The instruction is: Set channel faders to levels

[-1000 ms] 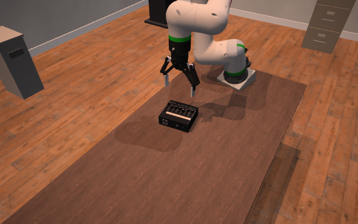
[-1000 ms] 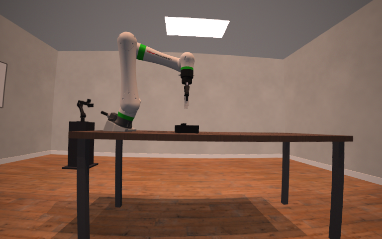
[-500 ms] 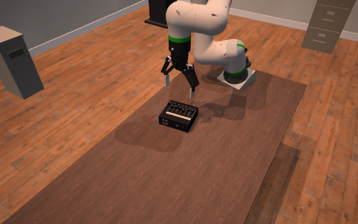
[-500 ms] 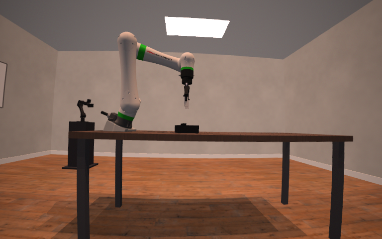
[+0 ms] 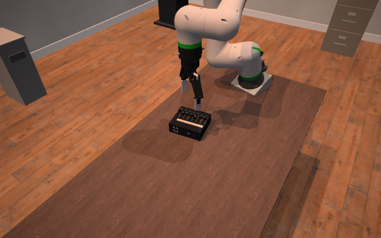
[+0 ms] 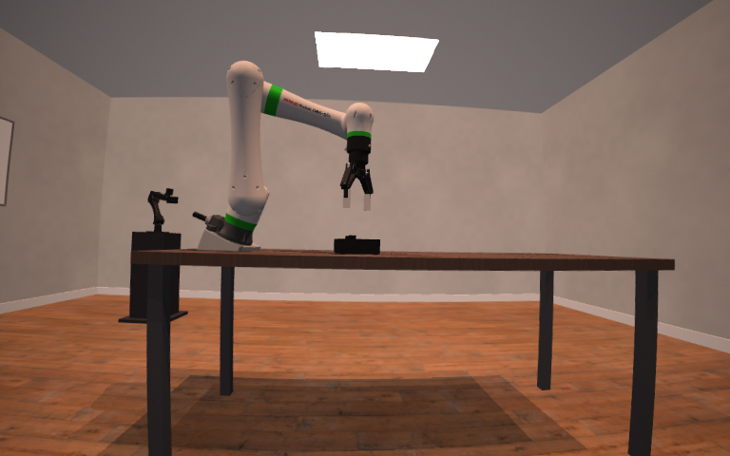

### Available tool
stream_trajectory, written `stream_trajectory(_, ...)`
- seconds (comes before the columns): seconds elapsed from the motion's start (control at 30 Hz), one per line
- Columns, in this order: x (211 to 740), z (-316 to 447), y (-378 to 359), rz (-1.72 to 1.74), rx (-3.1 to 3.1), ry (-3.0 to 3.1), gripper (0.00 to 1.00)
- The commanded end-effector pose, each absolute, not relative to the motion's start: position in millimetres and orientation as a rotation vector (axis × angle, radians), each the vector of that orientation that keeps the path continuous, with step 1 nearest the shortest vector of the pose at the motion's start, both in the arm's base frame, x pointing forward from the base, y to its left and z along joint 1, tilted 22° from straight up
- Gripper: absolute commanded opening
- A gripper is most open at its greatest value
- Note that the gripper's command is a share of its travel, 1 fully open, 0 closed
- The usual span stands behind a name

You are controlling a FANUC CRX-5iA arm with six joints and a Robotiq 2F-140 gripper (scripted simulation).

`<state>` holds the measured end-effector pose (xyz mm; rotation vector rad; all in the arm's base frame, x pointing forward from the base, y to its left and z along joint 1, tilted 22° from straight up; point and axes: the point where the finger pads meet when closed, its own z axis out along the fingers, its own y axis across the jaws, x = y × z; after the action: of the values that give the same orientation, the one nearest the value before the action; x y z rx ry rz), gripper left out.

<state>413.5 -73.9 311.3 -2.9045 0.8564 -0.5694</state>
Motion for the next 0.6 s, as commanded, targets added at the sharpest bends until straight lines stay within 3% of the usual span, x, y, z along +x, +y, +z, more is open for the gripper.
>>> stream_trajectory(0.0,420,301,-71,-0.559,-2.719,1.238,1.00)
stream_trajectory(0.57,435,275,-64,-0.402,-1.999,2.031,1.00)
